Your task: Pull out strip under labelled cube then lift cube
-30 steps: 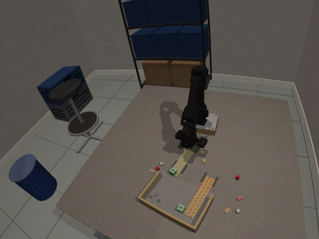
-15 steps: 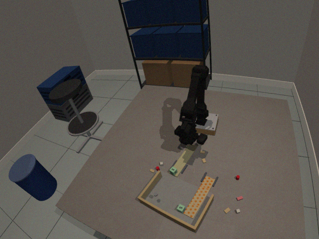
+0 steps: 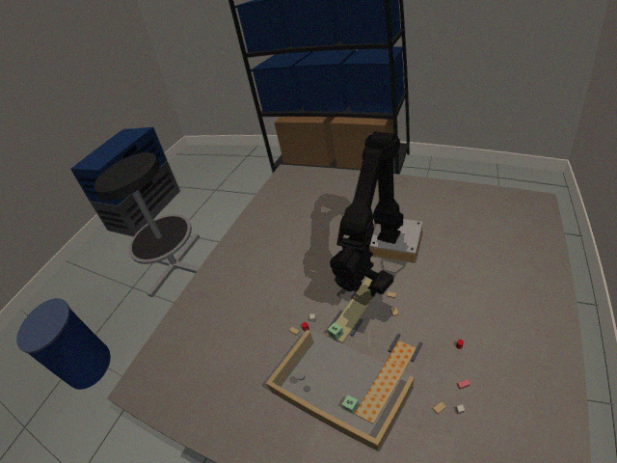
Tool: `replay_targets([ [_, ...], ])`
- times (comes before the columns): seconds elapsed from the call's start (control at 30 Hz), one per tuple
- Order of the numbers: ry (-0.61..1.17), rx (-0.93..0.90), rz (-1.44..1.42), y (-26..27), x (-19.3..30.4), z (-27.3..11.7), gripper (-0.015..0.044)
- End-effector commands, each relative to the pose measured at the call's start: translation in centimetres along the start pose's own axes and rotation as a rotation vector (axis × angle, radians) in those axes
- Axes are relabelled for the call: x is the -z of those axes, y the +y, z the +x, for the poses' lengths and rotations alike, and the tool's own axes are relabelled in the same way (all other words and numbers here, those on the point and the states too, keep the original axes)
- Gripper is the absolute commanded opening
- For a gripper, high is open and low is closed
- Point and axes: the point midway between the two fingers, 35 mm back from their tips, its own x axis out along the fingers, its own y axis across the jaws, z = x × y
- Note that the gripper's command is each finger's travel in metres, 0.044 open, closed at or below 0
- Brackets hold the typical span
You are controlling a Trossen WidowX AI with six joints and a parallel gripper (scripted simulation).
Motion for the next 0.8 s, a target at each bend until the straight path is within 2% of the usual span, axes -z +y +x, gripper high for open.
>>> replay_targets([
  [0.0,-0.001,0.003,0.009,0.1,-1.6,-0.2,0.0440],
  [0.77,-0.008,0.002,0.009,1.1,-9.0,-1.3,0.0440],
])
